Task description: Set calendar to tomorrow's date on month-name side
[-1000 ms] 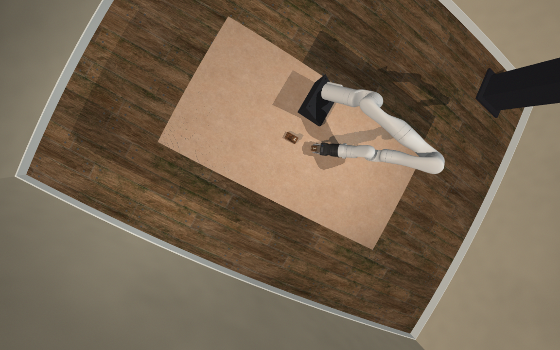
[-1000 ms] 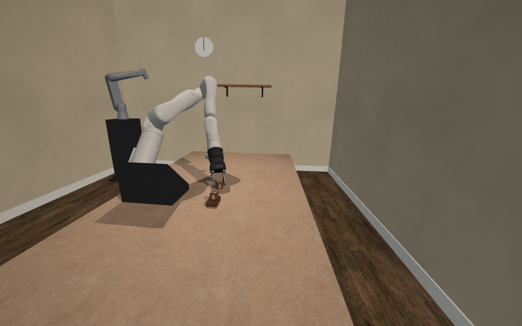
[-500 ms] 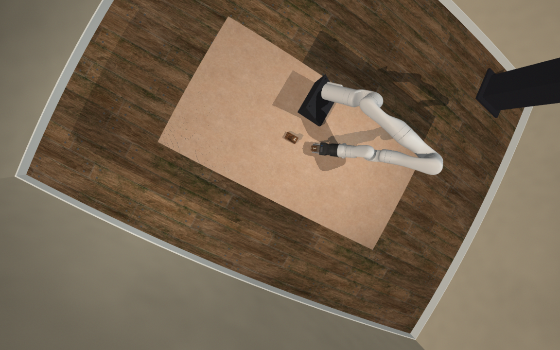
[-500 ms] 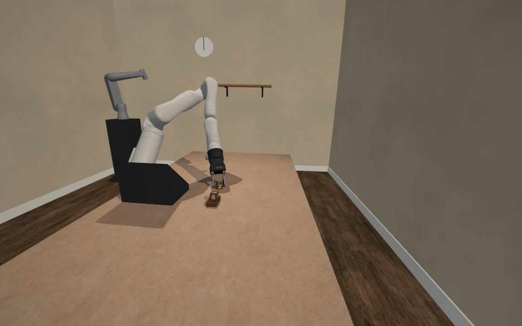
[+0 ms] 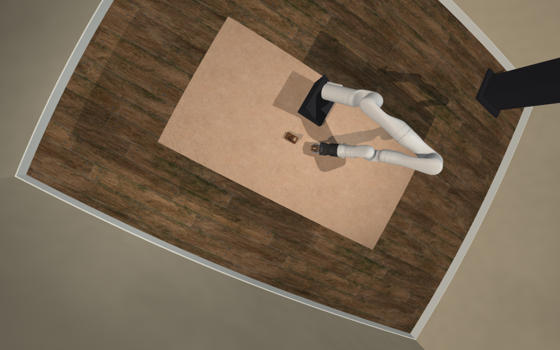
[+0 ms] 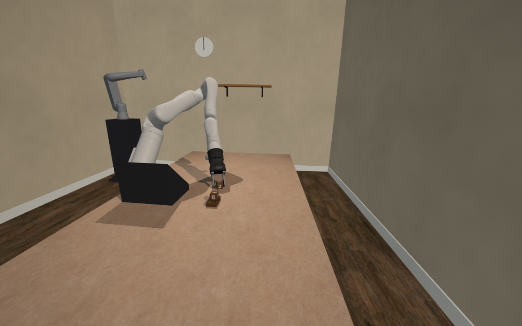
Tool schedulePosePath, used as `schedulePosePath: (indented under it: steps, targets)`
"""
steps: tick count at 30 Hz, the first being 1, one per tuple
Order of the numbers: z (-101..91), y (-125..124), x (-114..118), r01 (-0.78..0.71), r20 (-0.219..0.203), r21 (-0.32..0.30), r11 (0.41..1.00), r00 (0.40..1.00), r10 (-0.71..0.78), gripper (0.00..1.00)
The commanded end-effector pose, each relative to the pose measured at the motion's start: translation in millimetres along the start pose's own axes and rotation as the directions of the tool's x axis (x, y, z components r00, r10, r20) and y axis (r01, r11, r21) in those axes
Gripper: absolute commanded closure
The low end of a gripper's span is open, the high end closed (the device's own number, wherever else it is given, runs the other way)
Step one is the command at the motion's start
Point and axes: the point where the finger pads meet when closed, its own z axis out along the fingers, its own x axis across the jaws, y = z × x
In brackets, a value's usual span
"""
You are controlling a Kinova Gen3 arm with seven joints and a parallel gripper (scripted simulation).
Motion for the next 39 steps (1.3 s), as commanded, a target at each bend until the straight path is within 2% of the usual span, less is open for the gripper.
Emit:
schedulePosePath:
  steps: [1,16,17,39]
  targets:
    - [-0.2,0.4,0.2,-0.001,-0.001,0.0,1.0,1.0,0.001,0.13]
    - [-0.2,0.4,0.2,-0.001,-0.001,0.0,1.0,1.0,0.001,0.13]
    - [-0.2,0.4,0.2,-0.001,-0.001,0.0,1.0,1.0,0.001,0.43]
    - [-0.2,0.4,0.2,-0.001,-0.001,0.0,1.0,1.0,0.001,0.43]
